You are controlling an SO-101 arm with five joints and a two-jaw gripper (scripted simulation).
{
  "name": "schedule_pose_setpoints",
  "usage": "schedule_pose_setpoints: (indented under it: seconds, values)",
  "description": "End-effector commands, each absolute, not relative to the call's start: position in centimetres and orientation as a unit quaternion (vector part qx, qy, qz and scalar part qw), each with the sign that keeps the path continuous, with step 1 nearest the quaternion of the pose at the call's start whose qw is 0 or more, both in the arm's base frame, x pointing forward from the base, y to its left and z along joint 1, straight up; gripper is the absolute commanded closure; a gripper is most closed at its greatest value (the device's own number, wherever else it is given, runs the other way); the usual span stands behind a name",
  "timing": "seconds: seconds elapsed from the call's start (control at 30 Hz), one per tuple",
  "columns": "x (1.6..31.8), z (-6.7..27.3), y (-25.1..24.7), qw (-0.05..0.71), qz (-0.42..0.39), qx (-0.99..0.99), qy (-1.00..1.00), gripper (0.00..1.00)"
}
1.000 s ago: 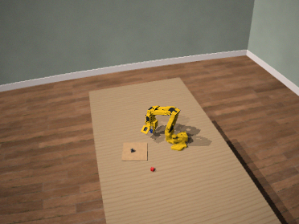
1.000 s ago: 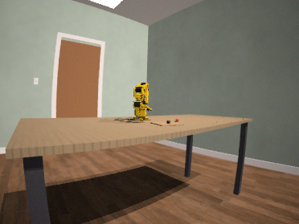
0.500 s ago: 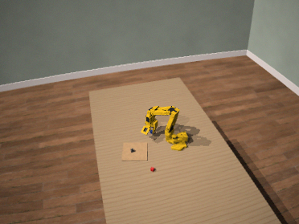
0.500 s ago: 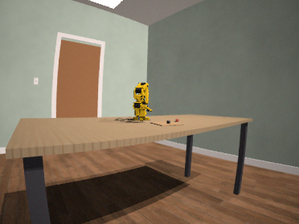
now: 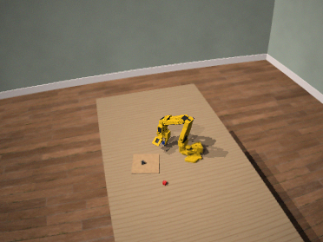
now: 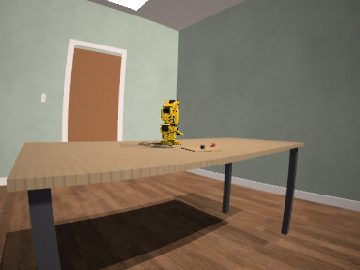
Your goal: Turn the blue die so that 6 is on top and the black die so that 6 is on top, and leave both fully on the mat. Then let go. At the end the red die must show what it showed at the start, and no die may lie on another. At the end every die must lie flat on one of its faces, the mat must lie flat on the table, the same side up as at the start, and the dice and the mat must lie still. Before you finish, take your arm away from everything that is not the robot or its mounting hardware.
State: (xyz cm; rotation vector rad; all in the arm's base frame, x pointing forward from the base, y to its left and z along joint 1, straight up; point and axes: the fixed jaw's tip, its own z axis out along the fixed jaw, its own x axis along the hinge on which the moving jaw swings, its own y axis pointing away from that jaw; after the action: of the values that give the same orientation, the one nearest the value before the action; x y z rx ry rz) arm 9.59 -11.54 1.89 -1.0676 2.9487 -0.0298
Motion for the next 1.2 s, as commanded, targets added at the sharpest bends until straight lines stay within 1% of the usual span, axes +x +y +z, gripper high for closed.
schedule_pose_setpoints:
  seconds: [0.0,1.17]
  values:
    - [9.7,1.8,-11.8,0.007,-0.020,-0.341,0.940,1.00]
    - [9.8,0.8,-11.9,0.007,-0.020,-0.341,0.940,1.00]
